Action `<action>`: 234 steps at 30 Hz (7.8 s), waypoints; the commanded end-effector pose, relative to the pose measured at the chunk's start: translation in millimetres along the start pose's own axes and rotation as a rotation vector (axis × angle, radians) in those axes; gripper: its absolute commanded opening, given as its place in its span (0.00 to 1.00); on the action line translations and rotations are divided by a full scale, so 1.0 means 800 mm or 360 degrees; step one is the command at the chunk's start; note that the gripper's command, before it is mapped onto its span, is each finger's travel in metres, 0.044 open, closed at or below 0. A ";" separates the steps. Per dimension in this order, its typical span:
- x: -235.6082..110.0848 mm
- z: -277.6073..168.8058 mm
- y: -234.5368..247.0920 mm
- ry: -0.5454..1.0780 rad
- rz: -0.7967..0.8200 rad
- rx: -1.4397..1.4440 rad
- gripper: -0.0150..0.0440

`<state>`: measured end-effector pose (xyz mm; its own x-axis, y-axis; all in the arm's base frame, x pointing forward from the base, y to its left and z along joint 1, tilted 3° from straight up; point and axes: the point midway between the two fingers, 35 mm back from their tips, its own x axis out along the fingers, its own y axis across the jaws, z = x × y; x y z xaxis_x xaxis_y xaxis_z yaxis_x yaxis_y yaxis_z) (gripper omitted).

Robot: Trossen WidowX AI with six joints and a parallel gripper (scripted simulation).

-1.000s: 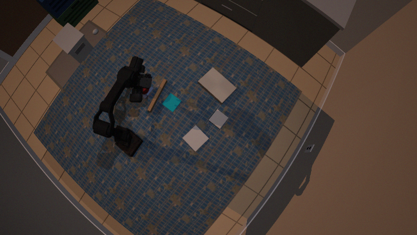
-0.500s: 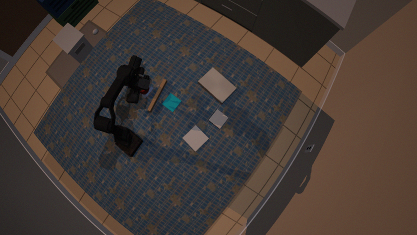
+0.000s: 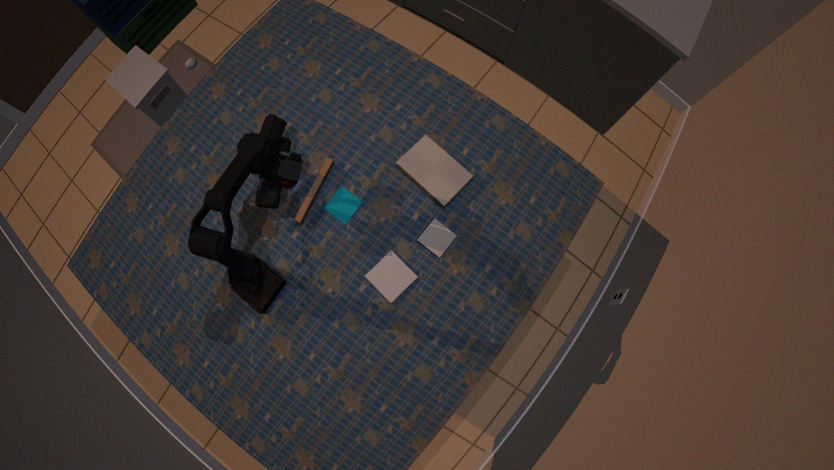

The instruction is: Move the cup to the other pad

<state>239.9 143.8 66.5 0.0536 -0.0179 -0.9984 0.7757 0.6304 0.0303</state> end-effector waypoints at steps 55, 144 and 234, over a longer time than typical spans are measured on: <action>0.022 0.000 -0.002 -0.0003 -0.0004 0.0008 0.25; -0.023 0.124 -0.044 -0.0023 -0.0008 0.0003 0.25; 0.032 0.221 -0.081 -0.0039 -0.0020 0.0010 0.30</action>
<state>301.9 -35.0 46.6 0.0581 -0.0447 -0.9973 0.7802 0.6253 0.0174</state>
